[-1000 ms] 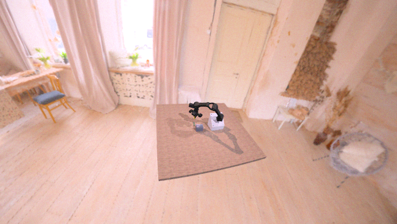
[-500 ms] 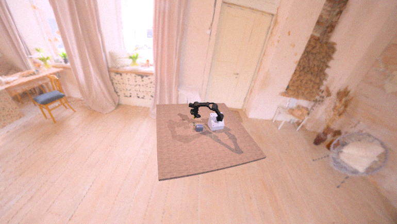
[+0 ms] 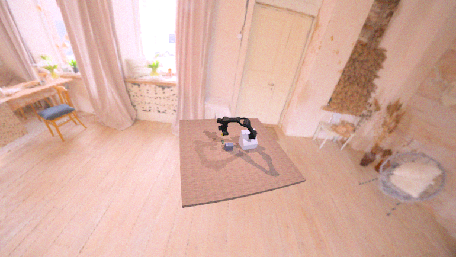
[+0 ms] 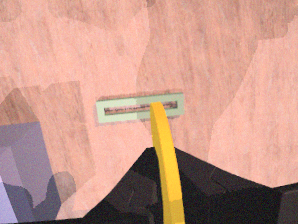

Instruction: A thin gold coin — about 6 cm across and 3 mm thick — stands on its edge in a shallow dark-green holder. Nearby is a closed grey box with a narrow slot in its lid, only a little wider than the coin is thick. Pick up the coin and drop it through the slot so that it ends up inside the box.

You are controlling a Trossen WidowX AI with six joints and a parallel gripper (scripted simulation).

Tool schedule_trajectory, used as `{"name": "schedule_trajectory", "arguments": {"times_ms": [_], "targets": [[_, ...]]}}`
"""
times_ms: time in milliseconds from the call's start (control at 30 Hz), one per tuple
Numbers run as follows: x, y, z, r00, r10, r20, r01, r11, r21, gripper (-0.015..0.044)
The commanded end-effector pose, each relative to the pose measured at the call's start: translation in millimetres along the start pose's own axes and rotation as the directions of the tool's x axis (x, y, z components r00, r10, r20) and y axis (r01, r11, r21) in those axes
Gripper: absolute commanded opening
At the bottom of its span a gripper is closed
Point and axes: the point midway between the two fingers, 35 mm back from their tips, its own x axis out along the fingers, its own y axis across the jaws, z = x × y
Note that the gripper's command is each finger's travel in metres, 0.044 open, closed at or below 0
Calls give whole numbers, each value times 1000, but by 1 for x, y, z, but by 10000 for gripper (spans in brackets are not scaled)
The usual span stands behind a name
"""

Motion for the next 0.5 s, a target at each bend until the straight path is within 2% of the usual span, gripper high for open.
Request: {"name": "schedule_trajectory", "arguments": {"times_ms": [0,467], "targets": [[1,0,-1,1000,-3,-7,3,1000,17,0],[-1,36,-9,1000,-5,-7,5,1000,18,0]]}}
